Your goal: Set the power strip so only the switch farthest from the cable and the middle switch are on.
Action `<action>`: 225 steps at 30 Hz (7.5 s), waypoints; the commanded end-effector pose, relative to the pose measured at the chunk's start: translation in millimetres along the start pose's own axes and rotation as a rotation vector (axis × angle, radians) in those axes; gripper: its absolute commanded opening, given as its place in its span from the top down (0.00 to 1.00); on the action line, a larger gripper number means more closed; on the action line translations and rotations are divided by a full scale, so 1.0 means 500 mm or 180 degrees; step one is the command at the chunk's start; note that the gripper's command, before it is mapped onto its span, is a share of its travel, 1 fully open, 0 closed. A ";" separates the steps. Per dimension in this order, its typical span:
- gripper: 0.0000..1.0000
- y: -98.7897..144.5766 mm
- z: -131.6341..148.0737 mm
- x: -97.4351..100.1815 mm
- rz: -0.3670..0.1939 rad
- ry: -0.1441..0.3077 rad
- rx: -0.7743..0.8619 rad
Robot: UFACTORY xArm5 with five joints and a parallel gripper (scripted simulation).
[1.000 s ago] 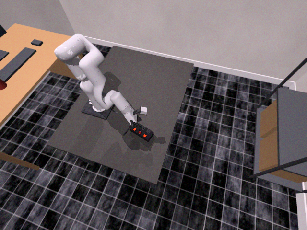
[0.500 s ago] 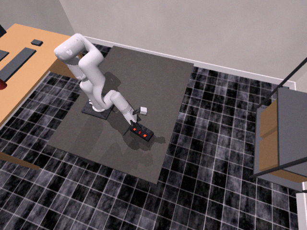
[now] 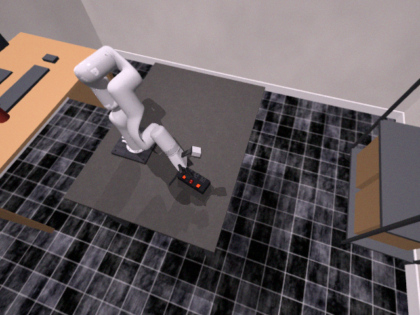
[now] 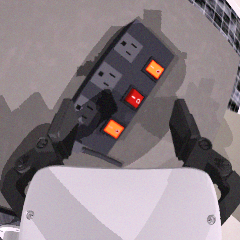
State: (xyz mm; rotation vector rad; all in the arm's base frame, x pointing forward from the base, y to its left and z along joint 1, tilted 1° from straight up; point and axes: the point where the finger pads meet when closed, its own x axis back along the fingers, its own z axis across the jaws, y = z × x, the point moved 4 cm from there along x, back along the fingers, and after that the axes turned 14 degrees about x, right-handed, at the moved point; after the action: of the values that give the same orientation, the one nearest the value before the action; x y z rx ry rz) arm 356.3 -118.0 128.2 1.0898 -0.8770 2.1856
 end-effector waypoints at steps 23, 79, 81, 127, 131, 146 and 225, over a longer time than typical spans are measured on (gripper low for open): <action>0.00 -0.001 0.002 0.001 0.0005 0.0008 0.0000; 0.00 -0.024 0.154 0.079 -0.1256 -0.1166 -0.1382; 0.00 -0.024 0.158 0.087 -0.1302 -0.1198 -0.1425; 0.00 -0.008 0.141 0.082 -0.0962 -0.1572 0.0269; 0.00 -0.004 0.136 0.078 -0.0901 -0.1612 0.0516; 0.00 0.026 0.091 0.047 -0.0341 -0.1893 0.2565; 1.00 0.052 0.054 0.023 0.1344 -0.1934 0.7377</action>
State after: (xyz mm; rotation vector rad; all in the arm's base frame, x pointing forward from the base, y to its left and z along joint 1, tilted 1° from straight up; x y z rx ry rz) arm 344.1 -152.2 143.1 2.4423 2.2655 2.4513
